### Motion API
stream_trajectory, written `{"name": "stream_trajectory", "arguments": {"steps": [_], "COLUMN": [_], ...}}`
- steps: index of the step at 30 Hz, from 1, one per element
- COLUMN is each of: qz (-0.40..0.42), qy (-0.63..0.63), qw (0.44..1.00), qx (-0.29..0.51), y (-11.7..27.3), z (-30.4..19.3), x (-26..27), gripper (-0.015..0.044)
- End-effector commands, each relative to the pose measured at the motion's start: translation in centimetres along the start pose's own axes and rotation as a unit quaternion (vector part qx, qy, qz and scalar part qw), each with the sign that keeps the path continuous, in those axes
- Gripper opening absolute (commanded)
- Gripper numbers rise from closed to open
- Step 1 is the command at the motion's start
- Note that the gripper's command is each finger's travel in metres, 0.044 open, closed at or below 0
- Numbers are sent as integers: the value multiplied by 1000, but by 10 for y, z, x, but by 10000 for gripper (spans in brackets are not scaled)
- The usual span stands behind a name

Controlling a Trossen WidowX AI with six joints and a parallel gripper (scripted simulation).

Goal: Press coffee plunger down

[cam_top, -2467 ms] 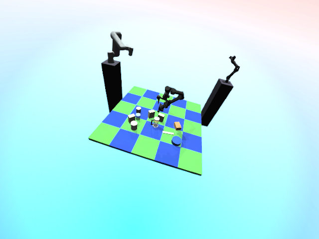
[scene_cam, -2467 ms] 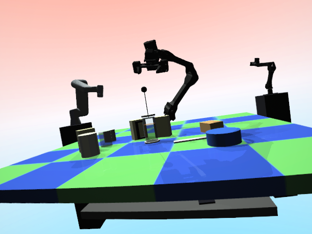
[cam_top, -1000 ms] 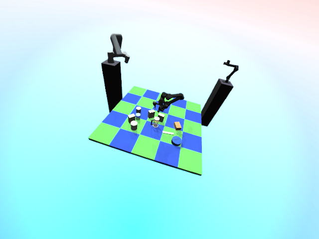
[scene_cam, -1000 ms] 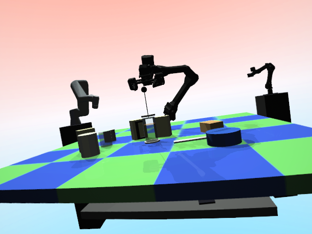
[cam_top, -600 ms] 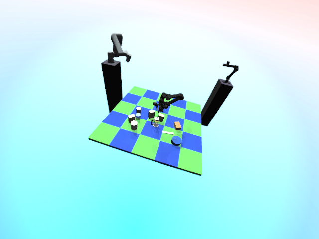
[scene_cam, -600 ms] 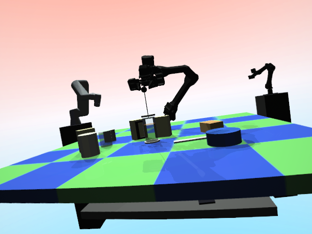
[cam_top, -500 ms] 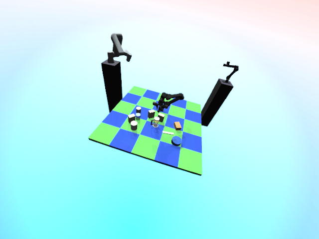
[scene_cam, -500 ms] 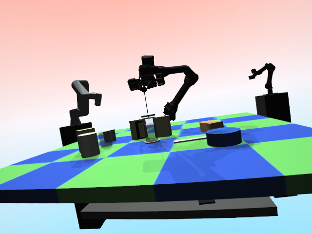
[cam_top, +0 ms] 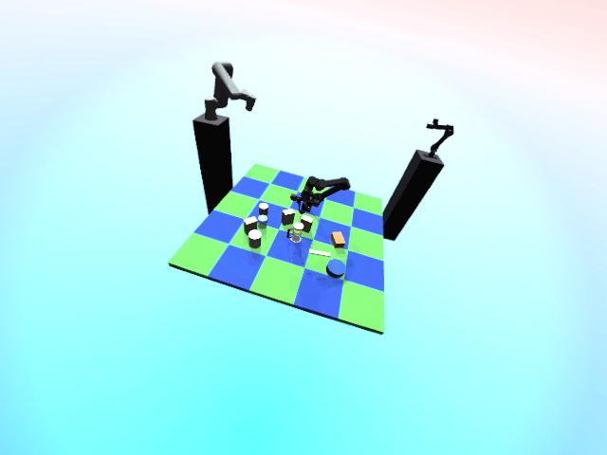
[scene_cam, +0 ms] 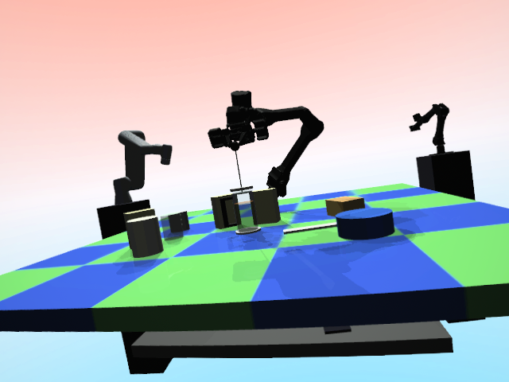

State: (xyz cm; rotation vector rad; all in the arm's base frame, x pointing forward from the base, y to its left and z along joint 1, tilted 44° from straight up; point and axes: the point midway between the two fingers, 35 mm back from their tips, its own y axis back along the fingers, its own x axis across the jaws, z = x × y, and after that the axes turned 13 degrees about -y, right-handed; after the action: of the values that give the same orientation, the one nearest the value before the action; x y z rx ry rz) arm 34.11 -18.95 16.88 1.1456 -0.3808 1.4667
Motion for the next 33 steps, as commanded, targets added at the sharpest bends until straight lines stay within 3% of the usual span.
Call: {"name": "stream_trajectory", "arguments": {"steps": [1,33], "qz": [-2,-3], "qy": [-1,0], "qw": [1000,1000], "qx": [3,4], "y": [-5,-36], "z": [-6,-47], "x": [-2,-15], "gripper": [113,113]}}
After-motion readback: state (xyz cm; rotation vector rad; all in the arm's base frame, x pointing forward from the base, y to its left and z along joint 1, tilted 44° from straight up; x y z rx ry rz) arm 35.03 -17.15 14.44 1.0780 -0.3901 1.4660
